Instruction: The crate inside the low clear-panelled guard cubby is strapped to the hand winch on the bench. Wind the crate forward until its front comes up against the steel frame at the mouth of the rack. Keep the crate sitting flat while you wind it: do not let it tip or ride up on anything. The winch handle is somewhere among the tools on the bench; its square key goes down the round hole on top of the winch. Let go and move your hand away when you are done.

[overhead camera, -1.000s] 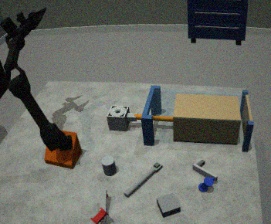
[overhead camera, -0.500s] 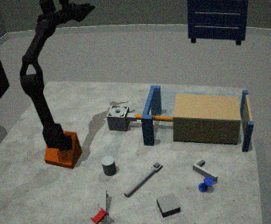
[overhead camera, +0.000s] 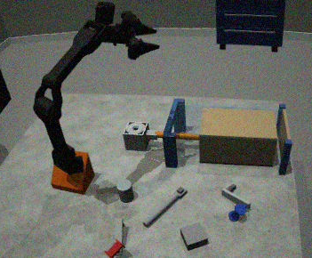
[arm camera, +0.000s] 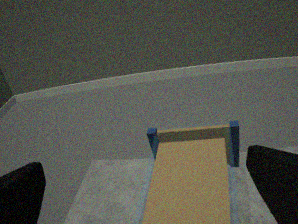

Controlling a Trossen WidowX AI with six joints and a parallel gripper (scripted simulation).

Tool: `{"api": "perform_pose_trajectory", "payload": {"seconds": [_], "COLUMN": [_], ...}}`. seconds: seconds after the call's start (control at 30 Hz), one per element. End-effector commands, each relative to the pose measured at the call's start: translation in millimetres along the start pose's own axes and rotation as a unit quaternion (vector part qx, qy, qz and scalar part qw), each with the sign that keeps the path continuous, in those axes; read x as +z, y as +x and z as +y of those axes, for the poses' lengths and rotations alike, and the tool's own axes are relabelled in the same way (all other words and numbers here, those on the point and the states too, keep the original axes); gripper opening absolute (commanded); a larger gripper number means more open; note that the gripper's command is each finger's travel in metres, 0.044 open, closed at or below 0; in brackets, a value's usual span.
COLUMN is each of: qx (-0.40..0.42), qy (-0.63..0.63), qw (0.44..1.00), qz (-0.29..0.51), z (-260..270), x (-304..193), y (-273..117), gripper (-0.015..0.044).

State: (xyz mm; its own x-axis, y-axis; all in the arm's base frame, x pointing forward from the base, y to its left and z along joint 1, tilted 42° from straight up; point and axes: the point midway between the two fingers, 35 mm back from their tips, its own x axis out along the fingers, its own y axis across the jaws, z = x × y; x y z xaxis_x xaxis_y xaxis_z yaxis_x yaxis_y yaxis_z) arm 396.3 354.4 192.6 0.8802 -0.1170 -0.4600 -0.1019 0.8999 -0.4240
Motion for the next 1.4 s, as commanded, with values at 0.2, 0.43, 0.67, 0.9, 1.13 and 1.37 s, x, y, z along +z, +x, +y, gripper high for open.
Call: {"api": "perform_pose_trajectory", "payload": {"seconds": [0.2,0.43,0.67,0.9,1.13,1.37], "qx": [-0.123,-0.221,-0.324,-0.433,-0.512,-0.512], "qy": [0.143,0.251,0.362,0.471,0.542,0.542], "qw": [0.975,0.923,0.837,0.708,0.584,0.584], "qz": [0.116,0.189,0.251,0.299,0.321,0.321], "z": [-168,-284,-386,-462,-494,-492], "x": [-40,-90,-154,-226,-277,-276], "y": [57,59,26,-42,-111,-106], "gripper": [0.044,0.044,0.044,0.044,0.044,0.044]}}
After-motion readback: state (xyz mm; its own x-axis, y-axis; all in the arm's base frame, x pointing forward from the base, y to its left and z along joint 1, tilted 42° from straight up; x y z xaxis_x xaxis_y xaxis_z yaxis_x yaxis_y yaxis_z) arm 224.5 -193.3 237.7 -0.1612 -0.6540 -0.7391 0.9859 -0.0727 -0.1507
